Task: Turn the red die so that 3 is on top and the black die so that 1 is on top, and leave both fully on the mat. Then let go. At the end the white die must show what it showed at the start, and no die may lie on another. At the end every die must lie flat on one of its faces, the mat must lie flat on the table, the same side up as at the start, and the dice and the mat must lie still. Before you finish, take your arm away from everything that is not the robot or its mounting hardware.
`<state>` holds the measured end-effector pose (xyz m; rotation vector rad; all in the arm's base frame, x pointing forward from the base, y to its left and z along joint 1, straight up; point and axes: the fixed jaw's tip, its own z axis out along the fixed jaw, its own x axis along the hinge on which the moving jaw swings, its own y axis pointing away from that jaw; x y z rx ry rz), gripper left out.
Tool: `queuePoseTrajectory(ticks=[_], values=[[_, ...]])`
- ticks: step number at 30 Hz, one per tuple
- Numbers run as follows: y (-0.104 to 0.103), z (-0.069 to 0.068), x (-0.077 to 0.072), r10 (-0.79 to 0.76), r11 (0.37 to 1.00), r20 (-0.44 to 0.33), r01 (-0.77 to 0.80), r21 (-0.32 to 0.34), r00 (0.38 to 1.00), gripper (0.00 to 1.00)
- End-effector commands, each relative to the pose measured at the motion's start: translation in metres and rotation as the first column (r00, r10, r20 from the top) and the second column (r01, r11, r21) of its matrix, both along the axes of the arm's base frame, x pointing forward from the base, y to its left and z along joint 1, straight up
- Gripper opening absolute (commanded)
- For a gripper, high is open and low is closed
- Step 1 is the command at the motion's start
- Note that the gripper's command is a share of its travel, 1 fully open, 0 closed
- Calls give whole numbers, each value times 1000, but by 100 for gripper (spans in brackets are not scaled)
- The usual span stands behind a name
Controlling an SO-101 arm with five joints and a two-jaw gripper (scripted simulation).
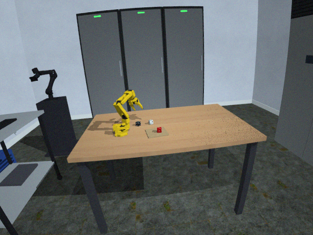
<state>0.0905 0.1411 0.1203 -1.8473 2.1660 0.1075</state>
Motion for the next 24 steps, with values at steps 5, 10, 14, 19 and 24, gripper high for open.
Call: queuePoseTrajectory(ticks=[5, 10, 14, 19, 24], values=[[9, 5, 0, -216, 976, -73, 218, 22, 974, 35], [13, 3, 0, -336, 941, -117, 339, 9, 935, 35], [15, 2, 0, -404, 913, -140, 408, -2, 904, 35], [16, 2, 0, -440, 896, -152, 444, -9, 885, 35], [17, 1, 0, -473, 879, -162, 477, -16, 866, 35]])
